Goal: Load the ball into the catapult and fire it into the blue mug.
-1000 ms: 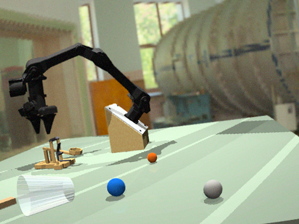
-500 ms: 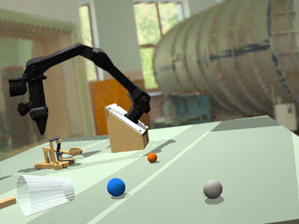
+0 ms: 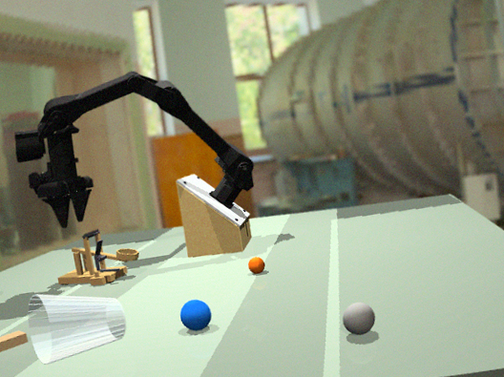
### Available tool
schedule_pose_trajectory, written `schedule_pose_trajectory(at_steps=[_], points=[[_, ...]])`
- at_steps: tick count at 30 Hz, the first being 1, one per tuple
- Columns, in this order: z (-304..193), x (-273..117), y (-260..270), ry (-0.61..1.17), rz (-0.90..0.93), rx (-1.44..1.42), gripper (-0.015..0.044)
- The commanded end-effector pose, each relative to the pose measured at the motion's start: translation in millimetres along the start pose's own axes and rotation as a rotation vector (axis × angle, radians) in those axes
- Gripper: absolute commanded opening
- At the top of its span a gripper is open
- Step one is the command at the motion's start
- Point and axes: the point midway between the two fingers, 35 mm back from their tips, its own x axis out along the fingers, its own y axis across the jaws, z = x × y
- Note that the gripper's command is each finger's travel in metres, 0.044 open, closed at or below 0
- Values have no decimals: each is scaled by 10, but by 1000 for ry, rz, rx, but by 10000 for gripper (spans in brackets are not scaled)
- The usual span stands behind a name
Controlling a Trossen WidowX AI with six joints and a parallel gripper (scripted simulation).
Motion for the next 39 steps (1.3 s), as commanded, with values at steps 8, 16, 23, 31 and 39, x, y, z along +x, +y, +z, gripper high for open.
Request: schedule_pose_trajectory(at_steps=[8,16,23,31,39], points=[[-1,464,-3,1,1,153,440],[0,501,0,1,1,153,440],[1,616,6,1,1,153,440],[-1,748,9,2,1,153,440],[-6,878,9,2,1,153,440]])
